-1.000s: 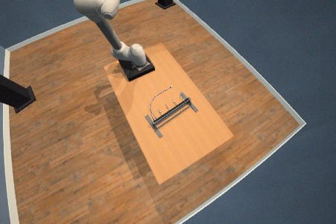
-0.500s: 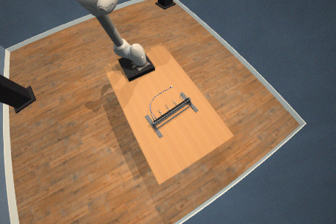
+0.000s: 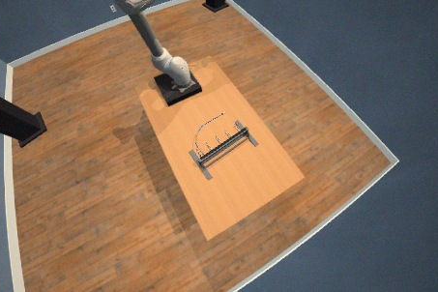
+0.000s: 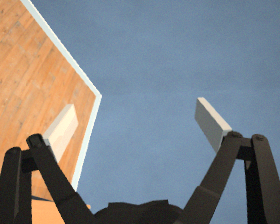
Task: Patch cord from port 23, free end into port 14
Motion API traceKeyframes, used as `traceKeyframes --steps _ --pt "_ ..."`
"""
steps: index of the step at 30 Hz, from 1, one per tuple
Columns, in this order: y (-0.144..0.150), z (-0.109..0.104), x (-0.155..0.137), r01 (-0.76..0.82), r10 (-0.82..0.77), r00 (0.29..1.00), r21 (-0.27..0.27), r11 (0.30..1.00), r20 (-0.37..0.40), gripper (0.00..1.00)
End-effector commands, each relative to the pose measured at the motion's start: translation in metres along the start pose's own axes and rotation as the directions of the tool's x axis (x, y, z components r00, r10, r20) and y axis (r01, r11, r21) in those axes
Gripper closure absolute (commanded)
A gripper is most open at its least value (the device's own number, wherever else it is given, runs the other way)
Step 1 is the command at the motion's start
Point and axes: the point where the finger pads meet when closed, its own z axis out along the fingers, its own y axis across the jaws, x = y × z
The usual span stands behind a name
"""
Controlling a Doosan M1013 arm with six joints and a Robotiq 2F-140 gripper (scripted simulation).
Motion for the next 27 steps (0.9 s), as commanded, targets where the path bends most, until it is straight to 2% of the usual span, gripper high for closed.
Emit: traceKeyframes --steps 1,2,4,5,18,21,22,27 --pt "-0.02 0.032 -0.021 0.027 -0.029 0.999 0.041 0.999 0.045 0.0" --pt "-0.025 0.039 -0.026 0.033 -0.036 0.998 0.052 0.998 0.056 0.0" --pt "-0.025 0.039 -0.026 0.033 -0.036 0.998 0.052 0.998 0.056 0.0" --pt "-0.04 0.06 -0.044 0.047 -0.054 0.995 0.084 0.995 0.087 0.0" --pt "-0.103 0.138 -0.128 0.072 -0.121 0.971 0.23 0.97 0.205 0.0" --pt "-0.109 0.143 -0.135 0.072 -0.126 0.969 0.242 0.968 0.213 0.0" --pt "-0.124 0.158 -0.157 0.069 -0.138 0.962 0.277 0.958 0.237 0.0" --pt "-0.147 0.179 -0.191 0.06 -0.155 0.95 0.329 0.942 0.271 0.0"
